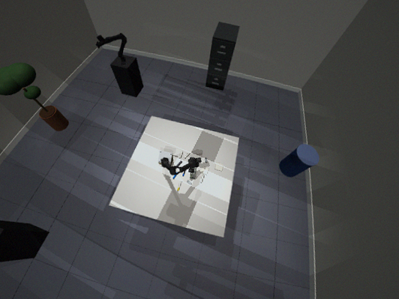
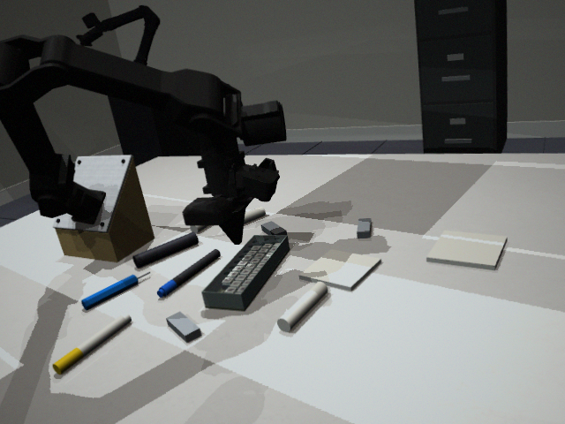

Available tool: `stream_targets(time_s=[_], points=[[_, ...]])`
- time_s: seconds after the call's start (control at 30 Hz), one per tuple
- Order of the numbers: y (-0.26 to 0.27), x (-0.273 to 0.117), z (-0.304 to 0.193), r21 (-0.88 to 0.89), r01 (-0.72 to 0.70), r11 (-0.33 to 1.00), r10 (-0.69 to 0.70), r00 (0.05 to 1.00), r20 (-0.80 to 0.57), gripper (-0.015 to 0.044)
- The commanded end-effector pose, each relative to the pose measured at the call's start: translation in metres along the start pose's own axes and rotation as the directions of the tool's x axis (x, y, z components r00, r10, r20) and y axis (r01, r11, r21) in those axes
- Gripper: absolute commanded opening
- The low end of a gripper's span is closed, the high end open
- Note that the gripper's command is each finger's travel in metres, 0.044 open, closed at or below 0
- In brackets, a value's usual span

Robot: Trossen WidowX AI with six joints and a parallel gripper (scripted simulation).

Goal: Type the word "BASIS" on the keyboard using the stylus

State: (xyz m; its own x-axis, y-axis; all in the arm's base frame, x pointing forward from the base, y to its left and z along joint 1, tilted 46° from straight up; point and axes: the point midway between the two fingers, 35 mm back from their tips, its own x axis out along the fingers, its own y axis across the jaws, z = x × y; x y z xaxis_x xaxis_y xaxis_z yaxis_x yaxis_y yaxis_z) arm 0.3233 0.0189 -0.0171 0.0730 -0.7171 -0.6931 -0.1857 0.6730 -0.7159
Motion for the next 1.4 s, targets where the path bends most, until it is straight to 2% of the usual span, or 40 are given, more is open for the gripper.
stream_targets(time_s=[0.0, 0.27, 0.43, 0.73, 0.87, 1.0, 1.33, 1.37], points=[[0.004, 0.001, 0.001, 0.027, -0.004, 1.000, 0.004, 1.000, -0.001, 0.0000], [0.004, -0.001, 0.001, 0.026, -0.004, 1.000, 0.004, 1.000, -0.001, 0.0000], [0.005, -0.057, 0.001, 0.026, -0.007, 1.000, 0.007, 1.000, -0.001, 0.0000], [0.005, -0.056, 0.003, 0.022, -0.004, 1.000, 0.004, 1.000, 0.006, 0.0000], [0.005, -0.056, 0.003, 0.018, -0.001, 1.000, 0.001, 1.000, 0.007, 0.0105], [0.005, -0.056, 0.003, 0.018, -0.001, 1.000, 0.001, 1.000, 0.007, 0.0000], [0.005, -0.056, 0.003, 0.018, -0.001, 1.000, 0.001, 1.000, 0.007, 0.0000], [0.005, -0.056, 0.003, 0.018, -0.001, 1.000, 0.001, 1.000, 0.007, 0.0026]])
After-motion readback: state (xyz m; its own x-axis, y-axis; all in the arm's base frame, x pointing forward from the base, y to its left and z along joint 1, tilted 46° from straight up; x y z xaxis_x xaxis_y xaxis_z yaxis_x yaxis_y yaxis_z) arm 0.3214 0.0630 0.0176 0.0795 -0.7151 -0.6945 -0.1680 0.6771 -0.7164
